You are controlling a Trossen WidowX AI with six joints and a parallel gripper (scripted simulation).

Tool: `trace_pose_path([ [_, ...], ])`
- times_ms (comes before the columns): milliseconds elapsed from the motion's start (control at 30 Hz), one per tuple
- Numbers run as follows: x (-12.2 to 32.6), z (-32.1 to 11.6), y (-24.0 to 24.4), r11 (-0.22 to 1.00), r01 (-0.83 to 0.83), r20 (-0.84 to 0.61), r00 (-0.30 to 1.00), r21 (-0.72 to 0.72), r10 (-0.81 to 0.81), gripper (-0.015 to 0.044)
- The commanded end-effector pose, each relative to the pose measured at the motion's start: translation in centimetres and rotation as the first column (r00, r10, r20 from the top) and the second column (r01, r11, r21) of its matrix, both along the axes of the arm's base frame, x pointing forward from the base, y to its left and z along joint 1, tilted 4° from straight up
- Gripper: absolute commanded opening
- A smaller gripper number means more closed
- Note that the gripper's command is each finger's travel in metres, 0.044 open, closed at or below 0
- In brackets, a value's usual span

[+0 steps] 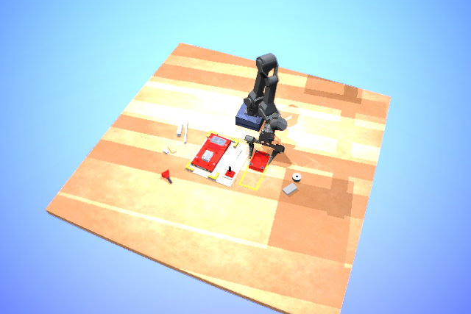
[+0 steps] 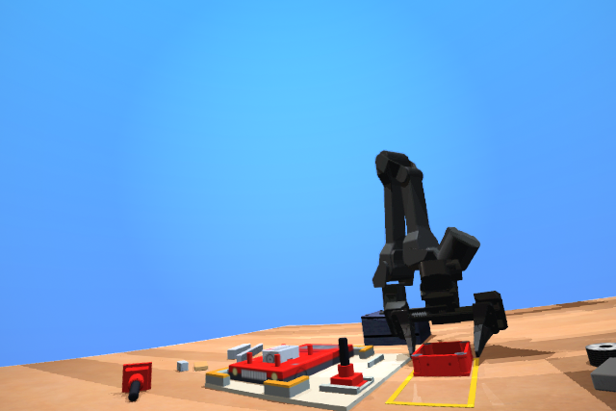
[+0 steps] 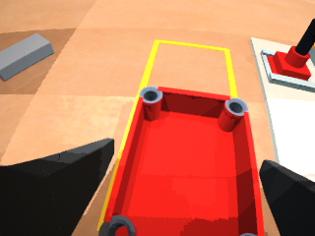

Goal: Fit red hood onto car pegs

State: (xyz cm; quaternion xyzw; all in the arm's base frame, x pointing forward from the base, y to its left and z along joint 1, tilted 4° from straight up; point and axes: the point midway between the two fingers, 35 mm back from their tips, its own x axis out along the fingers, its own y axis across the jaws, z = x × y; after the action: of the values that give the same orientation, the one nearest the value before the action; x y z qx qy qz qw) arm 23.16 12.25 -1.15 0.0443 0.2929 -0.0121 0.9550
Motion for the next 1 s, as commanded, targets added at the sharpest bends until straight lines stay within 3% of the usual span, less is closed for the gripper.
trace_pose_path([
  [0,0.0,0.0,0.0,1.0,0.0,0.001,1.0,0.001,0.0,0.0361],
  [333,0.0,0.0,0.0,1.0,0.0,0.001,1.0,0.001,0.0,0.0275],
  [700,0.3,1.4,0.3,1.0,0.0,0.001,1.0,0.001,0.0,0.0],
  [967,0.4,2.9,0.3,1.0,0.0,0.002,1.0,0.002,0.0,0.0],
])
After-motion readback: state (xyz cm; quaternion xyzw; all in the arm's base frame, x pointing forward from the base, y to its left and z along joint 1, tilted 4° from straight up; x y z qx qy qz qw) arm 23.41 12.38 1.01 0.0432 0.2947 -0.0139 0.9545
